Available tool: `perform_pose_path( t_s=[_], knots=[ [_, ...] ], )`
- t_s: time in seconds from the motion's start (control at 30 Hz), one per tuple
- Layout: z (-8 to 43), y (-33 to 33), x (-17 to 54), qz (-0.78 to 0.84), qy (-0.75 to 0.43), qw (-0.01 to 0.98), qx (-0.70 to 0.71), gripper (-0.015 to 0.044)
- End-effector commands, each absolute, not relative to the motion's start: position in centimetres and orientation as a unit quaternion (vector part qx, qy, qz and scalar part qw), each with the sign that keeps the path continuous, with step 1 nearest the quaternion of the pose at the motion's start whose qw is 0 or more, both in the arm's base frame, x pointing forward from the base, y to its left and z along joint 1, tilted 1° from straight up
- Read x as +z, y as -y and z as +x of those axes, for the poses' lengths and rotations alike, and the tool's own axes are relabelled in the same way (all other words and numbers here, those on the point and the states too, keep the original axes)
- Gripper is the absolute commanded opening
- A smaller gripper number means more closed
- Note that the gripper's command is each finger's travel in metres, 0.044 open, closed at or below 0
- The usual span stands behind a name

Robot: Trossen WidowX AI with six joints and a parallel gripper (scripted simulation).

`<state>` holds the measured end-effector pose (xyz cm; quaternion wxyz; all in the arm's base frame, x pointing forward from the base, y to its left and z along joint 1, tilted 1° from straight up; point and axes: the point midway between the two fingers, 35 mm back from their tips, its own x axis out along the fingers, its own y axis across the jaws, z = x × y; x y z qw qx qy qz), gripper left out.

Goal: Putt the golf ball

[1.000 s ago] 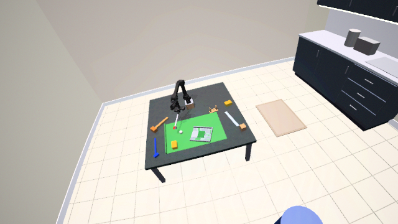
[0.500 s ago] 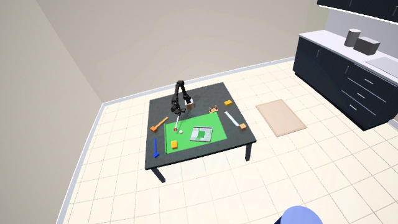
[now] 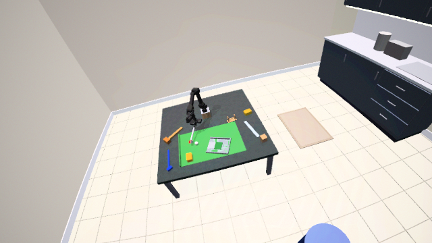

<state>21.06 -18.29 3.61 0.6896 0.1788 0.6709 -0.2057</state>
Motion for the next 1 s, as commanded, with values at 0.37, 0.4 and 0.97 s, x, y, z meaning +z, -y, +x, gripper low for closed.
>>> perform_pose_path(
  t_s=[0.37,0.4,0.97],
  knots=[
    [21.0,18.3,2.8,0.179,-0.671,0.689,-0.206,0.0000],
    [21.0,18.3,2.8,0.179,-0.671,0.689,-0.206,0.0000],
    [19.5,21.0,2.5,0.178,-0.671,0.689,-0.208,0.0000]
  ],
)
